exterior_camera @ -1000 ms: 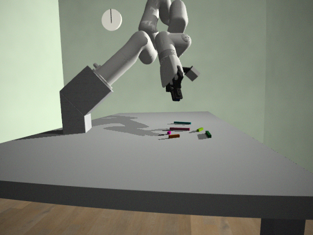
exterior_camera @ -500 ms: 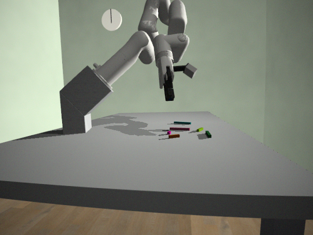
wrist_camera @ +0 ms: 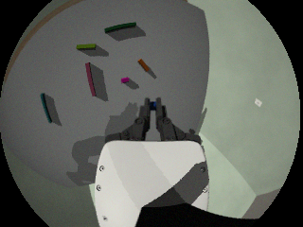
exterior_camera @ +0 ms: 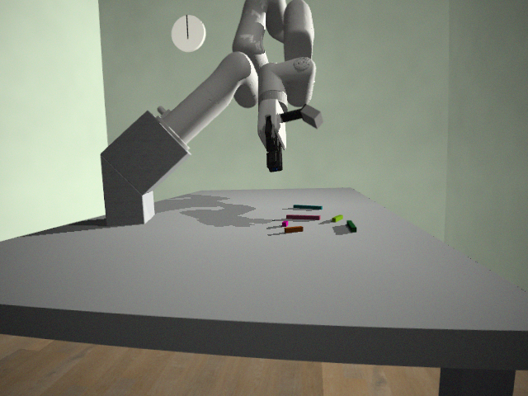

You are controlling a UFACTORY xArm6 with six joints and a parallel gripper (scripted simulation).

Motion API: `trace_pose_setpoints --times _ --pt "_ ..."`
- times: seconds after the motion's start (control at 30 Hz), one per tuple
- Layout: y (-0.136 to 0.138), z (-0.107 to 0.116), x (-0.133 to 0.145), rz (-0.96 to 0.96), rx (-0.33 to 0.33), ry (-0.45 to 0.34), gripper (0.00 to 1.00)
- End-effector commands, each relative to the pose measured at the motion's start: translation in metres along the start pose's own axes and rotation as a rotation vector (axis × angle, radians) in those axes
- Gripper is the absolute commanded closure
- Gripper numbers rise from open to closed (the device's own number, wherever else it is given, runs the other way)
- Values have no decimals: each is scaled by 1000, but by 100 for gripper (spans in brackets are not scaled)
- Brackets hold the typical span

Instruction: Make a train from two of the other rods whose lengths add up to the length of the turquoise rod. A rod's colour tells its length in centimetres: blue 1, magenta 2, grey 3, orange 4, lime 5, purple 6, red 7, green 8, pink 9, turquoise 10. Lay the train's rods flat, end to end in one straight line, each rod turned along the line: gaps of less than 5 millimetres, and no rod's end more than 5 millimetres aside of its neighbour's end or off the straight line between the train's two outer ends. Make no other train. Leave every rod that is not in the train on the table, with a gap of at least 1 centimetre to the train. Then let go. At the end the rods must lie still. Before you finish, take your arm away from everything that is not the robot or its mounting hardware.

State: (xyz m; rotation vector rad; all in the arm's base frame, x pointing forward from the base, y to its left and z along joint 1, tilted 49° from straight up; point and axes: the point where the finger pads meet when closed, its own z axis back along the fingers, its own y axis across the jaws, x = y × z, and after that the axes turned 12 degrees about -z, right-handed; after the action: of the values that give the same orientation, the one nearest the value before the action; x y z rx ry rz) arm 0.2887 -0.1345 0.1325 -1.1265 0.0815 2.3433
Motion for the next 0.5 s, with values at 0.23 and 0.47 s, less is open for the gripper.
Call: trace_pose_setpoints --times 0.23,0.47 --pt "-17 9 28 -341 43 -76 96" --pt "-30 14 41 -508 48 -118 96"
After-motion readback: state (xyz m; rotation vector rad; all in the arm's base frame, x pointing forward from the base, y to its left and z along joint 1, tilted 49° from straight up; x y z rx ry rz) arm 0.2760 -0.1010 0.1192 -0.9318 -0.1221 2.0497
